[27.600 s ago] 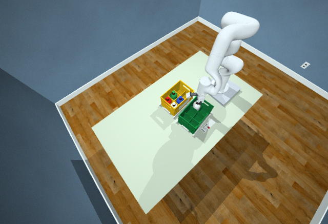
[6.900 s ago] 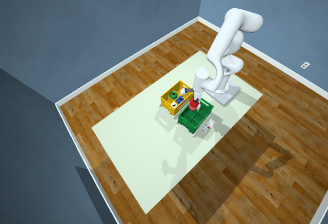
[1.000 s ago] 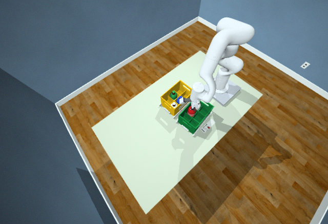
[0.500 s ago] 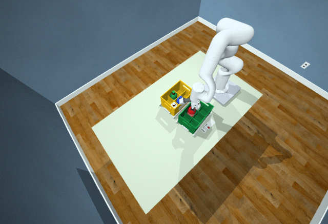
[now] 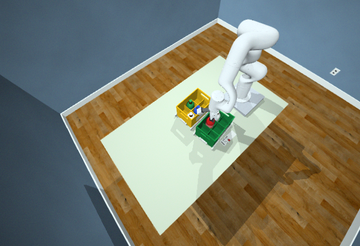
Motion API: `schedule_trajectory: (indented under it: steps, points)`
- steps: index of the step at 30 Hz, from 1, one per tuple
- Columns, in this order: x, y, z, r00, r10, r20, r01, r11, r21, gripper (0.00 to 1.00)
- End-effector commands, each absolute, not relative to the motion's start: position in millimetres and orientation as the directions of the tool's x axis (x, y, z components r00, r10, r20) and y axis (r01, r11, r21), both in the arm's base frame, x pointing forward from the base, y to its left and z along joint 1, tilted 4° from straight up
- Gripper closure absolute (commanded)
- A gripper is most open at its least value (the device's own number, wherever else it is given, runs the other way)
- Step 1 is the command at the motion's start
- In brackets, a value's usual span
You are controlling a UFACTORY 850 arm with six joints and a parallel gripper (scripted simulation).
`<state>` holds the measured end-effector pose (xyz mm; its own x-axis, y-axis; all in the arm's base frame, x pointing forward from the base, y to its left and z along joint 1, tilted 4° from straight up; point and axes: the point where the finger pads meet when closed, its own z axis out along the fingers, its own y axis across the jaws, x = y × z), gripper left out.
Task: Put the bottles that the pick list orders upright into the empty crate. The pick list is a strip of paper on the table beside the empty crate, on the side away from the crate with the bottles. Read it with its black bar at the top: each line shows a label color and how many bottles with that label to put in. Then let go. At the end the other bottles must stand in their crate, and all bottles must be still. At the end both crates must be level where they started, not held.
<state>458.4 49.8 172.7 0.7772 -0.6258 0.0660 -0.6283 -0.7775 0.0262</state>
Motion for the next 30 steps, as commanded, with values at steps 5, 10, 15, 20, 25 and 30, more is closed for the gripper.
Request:
schedule_trajectory:
  steps: [5,10,15,20,25,30]
  points:
    - [459.2,50.0,173.4,0.777,-0.626,0.067,-0.628,-0.778,0.025,1.0]
    - [459.2,49.9,173.4,0.777,-0.626,0.067,-0.628,-0.778,0.025,1.0]
    - [459.2,49.9,173.4,0.777,-0.626,0.067,-0.628,-0.778,0.025,1.0]
    - [459.2,49.8,171.9,0.777,-0.626,0.067,-0.628,-0.778,0.025,1.0]
    - [459.3,49.6,169.4,0.777,-0.626,0.067,-0.628,-0.778,0.025,1.0]
    - [459.4,49.5,167.9,0.777,-0.626,0.067,-0.628,-0.778,0.025,1.0]
